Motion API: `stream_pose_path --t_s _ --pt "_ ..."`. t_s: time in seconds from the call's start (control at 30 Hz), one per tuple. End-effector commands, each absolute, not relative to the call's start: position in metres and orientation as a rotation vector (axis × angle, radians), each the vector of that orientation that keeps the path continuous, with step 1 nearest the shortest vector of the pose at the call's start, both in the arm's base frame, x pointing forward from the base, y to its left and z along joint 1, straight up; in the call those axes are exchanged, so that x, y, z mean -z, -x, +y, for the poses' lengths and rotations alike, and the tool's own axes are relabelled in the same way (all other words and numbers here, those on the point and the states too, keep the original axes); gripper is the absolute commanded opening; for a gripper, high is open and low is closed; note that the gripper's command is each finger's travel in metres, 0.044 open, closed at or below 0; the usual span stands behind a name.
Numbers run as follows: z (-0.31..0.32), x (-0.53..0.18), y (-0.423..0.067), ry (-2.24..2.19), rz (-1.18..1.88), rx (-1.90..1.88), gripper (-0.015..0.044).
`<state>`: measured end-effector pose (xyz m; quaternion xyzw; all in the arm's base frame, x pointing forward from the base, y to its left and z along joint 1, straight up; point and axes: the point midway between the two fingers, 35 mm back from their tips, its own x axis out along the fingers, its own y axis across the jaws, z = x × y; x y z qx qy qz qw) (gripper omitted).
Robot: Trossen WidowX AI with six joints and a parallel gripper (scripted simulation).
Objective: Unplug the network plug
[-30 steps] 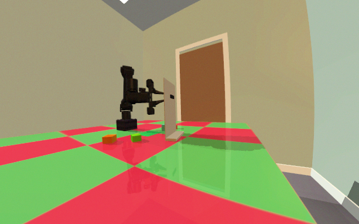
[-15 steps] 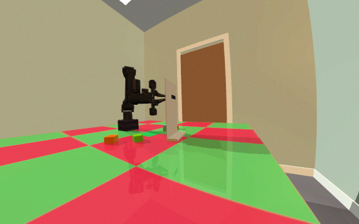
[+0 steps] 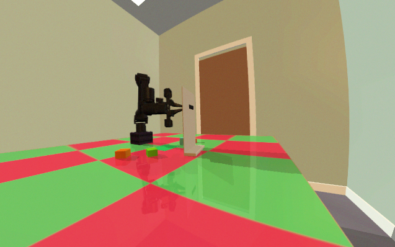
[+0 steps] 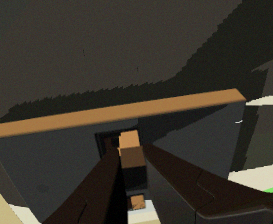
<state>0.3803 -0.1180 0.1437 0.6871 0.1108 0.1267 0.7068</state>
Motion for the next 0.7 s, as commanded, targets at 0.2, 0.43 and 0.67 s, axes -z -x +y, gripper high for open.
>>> stream_pose_path --t_s 0.2,0.43,0.67 --pt "-0.119 -0.143 -0.371 -1.533 0.249 -0.28 0.0" --pt "-0.119 -0.142 -0.366 -1.533 0.249 -0.279 0.0" --pt "-0.12 -0.142 -0.361 -1.533 0.25 -0.279 0.0"
